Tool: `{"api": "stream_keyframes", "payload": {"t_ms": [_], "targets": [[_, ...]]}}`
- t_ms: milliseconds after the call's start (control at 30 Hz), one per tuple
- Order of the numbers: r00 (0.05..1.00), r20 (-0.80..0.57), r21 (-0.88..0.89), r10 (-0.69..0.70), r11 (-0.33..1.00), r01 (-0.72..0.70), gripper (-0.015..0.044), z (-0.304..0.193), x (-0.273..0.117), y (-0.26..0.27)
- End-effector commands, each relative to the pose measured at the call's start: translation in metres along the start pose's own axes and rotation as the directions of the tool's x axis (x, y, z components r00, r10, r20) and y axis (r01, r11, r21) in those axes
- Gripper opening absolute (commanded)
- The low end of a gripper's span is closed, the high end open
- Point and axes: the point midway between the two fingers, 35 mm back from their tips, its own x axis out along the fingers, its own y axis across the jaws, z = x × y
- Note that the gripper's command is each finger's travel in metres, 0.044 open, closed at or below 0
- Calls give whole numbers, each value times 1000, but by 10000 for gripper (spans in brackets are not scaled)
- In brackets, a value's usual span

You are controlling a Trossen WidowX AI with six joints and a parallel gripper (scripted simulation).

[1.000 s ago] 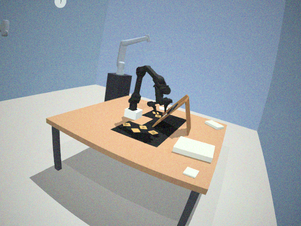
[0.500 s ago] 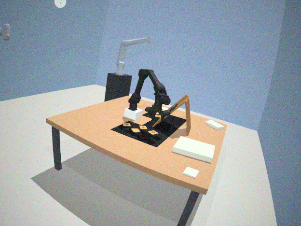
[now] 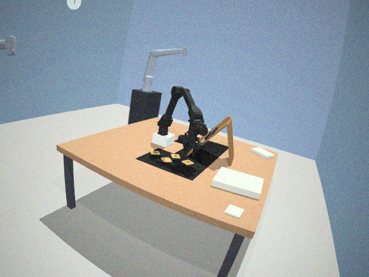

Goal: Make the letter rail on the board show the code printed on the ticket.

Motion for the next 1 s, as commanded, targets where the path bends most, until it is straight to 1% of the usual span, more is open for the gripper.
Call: {"api": "stream_keyframes", "payload": {"t_ms": [0,233,967], "targets": [[1000,5,16,-5,1000,5,340,1,2,0],[1000,5,16,-5,1000,5,340,0,35,1],[1000,5,16,-5,1000,5,340,-1,38,1]]}}
